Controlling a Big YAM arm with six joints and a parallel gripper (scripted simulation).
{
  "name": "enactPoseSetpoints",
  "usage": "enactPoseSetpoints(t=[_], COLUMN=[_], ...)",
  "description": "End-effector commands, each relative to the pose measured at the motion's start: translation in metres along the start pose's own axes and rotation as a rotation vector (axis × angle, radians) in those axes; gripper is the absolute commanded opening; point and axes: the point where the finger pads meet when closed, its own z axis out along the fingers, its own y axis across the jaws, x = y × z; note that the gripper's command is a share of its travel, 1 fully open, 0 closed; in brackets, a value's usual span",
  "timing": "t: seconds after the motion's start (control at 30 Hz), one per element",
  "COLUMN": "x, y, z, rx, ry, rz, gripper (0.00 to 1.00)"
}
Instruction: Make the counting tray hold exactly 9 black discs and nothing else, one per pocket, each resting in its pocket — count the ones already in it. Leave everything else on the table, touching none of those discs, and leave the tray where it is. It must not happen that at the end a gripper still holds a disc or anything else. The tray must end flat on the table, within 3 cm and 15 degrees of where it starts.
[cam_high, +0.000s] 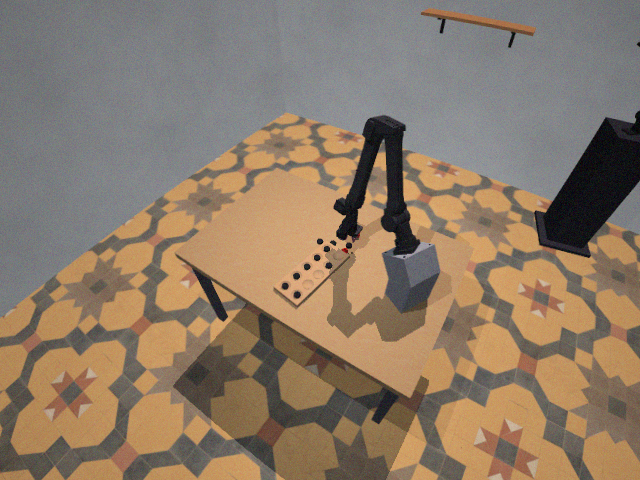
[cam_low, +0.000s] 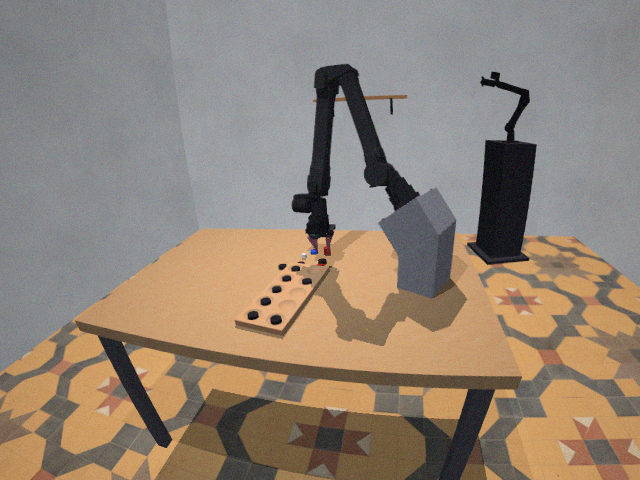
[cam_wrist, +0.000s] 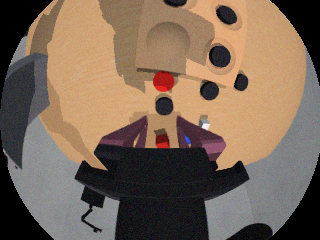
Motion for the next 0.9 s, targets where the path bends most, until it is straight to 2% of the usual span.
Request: enactPoseSetpoints(t=[0.0,0.87], x=[0.005,0.002], y=[-0.011,-0.008], z=[0.003,0.034], rx=[0.025,0.02], ry=[0.006,0.002], rz=[-0.007,-0.012], gripper=[0.44,0.44])
